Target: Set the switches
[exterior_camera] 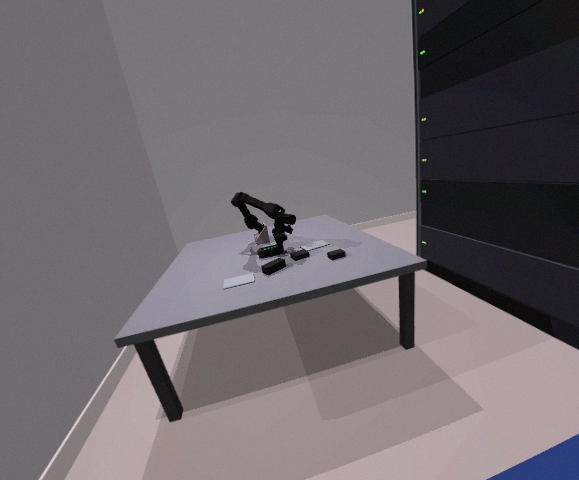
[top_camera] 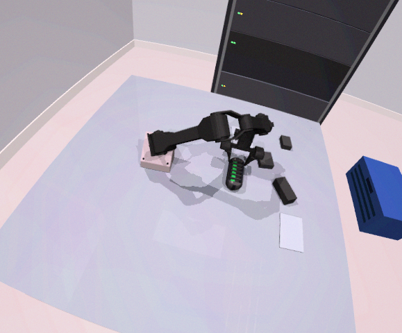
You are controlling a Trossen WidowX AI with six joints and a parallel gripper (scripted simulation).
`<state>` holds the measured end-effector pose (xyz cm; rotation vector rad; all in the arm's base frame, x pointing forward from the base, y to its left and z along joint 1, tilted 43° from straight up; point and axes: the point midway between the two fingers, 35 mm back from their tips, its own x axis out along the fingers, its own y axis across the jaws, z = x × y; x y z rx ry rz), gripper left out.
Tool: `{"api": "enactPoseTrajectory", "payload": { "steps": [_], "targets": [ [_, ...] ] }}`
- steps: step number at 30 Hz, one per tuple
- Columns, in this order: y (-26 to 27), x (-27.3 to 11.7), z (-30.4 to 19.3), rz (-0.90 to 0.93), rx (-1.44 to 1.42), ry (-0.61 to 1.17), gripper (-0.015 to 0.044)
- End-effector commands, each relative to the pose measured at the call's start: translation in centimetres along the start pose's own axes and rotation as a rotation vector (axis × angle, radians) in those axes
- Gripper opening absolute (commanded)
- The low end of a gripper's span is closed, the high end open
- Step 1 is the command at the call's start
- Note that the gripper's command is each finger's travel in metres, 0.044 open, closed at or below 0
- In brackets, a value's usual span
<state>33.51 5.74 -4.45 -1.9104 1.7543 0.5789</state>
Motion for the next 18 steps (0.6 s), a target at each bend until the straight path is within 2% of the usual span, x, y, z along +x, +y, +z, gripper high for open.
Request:
{"api": "enactPoseTrajectory", "payload": {
  "steps": [1,18],
  "targets": [
    [-0.2,-0.6,-0.4,-0.008,0.009,-0.005,0.0335],
    [-0.1,-1.7,-1.2,-0.008,0.009,-0.034,0.0335]
  ]
}}
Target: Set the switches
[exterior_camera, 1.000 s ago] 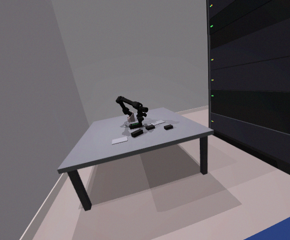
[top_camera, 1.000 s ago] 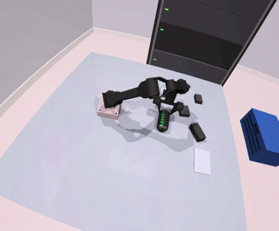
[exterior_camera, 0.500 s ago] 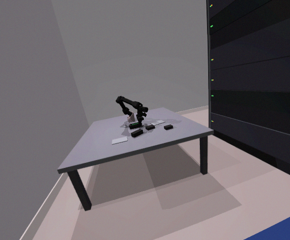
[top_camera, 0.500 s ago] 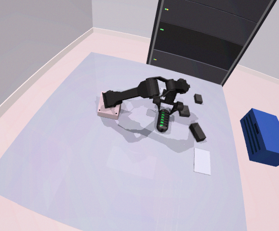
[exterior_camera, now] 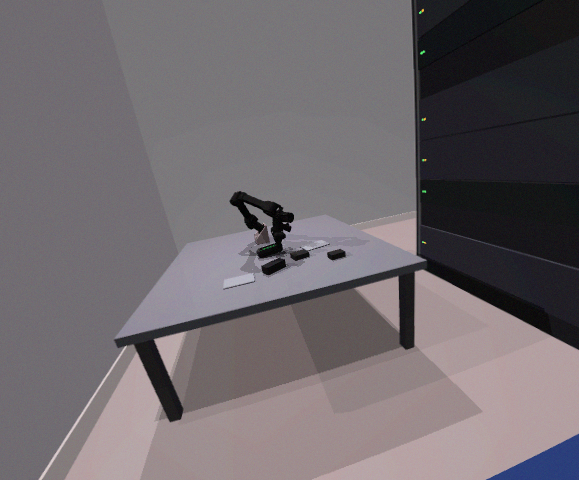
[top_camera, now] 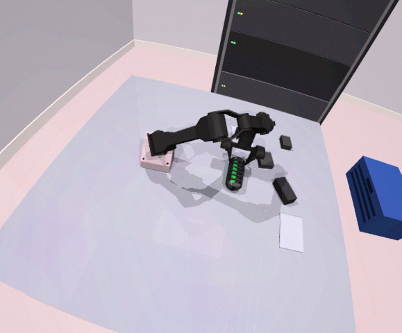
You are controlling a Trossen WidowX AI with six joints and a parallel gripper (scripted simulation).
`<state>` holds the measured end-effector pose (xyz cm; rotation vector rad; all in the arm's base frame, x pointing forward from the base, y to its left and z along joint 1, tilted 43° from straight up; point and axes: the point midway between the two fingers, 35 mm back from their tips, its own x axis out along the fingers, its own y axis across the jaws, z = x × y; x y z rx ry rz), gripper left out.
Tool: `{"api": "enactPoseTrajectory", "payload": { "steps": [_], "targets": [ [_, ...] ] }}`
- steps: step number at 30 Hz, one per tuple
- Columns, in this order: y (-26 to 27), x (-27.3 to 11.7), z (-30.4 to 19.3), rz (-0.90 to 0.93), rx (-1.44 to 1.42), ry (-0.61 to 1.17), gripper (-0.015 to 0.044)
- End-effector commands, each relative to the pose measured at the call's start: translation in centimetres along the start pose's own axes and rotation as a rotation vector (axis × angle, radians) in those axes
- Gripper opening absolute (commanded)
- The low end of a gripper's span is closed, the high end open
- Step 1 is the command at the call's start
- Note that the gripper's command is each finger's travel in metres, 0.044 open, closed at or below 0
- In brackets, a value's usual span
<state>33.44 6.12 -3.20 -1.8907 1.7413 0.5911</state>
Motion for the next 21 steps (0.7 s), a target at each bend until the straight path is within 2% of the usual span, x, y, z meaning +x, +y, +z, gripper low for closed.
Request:
{"api": "enactPoseTrajectory", "payload": {
  "steps": [1,21],
  "targets": [
    [-0.1,-0.7,-0.5,-0.009,0.001,-0.014,0.0335],
    [-0.1,-1.9,-1.6,-0.009,0.001,-0.056,0.0335]
  ]
}}
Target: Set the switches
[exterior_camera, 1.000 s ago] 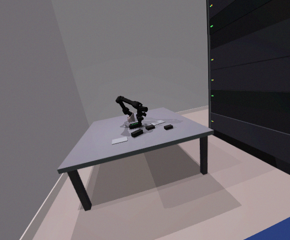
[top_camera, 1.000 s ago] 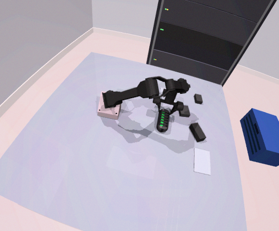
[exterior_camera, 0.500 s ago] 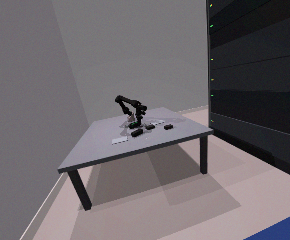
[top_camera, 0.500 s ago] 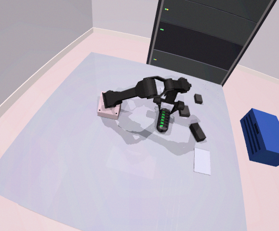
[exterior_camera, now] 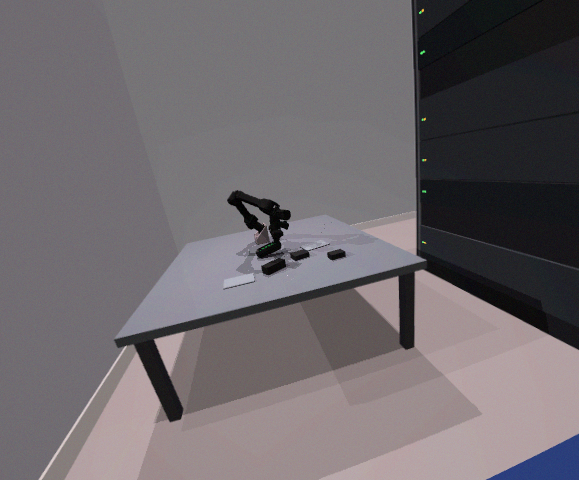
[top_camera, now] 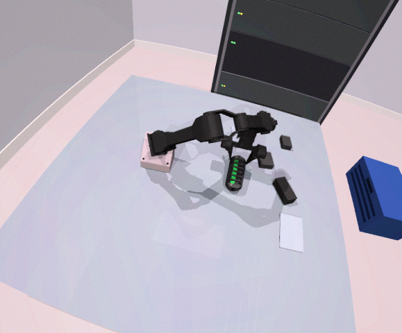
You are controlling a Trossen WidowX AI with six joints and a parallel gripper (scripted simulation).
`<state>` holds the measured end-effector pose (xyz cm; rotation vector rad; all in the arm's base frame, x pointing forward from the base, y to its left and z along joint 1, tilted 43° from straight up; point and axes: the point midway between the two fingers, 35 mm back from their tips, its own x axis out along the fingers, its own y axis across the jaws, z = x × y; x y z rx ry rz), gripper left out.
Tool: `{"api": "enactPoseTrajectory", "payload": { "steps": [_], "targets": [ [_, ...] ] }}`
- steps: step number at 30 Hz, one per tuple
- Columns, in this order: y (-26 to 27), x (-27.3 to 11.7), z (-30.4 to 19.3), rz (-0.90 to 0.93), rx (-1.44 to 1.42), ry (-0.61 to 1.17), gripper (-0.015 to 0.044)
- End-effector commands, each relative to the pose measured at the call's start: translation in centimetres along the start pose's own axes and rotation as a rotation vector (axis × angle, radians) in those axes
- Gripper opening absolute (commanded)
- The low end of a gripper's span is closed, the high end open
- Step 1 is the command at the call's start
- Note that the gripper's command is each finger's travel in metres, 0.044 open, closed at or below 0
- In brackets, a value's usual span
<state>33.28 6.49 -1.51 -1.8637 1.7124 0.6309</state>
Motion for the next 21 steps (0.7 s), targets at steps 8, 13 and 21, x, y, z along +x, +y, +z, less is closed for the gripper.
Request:
{"api": "enactPoseTrajectory", "payload": {
  "steps": [8,13,21],
  "targets": [
    [-0.1,-1.1,-0.9,-0.009,0.002,-0.028,0.0335],
    [-0.1,-1.3,-1.2,-0.009,0.002,-0.038,0.0335],
    [-0.1,-1.8,-1.7,-0.008,0.002,-0.054,0.0335]
  ]
}}
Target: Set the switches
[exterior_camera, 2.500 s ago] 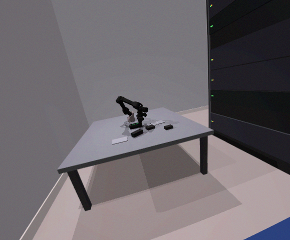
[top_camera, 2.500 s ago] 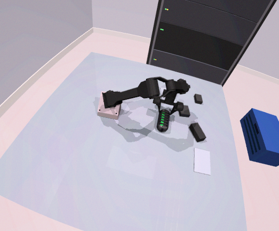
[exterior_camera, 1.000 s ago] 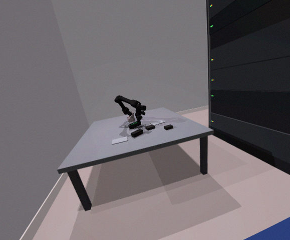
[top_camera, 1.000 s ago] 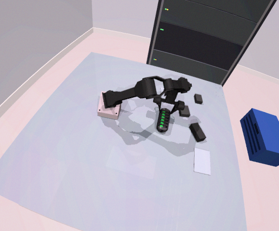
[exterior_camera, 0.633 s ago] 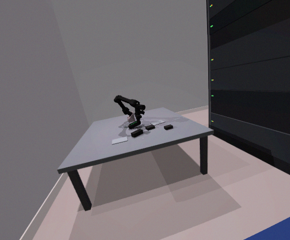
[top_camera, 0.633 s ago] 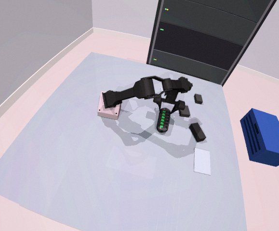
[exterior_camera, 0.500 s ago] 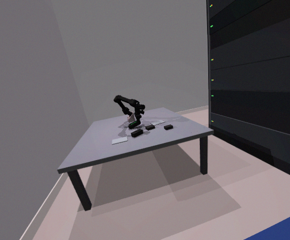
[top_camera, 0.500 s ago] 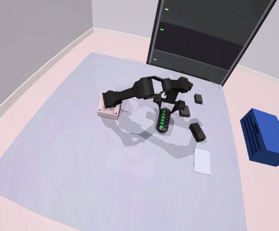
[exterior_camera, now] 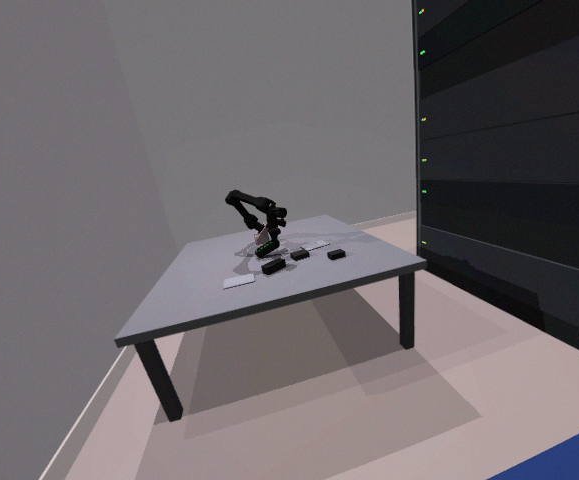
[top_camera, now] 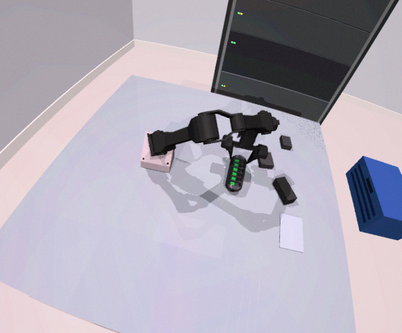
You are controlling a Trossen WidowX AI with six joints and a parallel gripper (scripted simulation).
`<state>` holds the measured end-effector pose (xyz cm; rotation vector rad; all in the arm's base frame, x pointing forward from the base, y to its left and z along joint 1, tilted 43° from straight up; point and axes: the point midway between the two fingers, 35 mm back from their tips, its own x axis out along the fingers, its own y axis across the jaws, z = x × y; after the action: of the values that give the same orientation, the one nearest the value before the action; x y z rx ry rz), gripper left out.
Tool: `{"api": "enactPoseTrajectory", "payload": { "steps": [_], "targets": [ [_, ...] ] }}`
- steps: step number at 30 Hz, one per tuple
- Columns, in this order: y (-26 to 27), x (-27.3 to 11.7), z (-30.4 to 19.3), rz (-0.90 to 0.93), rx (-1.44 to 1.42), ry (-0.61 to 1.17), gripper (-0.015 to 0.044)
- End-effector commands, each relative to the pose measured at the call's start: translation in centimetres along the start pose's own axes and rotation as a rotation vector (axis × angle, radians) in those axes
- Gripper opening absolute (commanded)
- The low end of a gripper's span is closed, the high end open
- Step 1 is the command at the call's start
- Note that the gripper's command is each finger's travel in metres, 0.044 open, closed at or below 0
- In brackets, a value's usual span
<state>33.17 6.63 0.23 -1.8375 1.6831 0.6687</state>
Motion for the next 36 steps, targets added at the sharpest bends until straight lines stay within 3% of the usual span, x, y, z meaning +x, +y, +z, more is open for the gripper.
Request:
{"api": "enactPoseTrajectory", "payload": {
  "steps": [1,36],
  "targets": [
    [-0.1,-0.6,-0.6,-0.008,0.003,-0.012,0.0335],
    [0.0,-2.1,-2.6,-0.007,0.002,-0.071,0.0335]
  ]
}}
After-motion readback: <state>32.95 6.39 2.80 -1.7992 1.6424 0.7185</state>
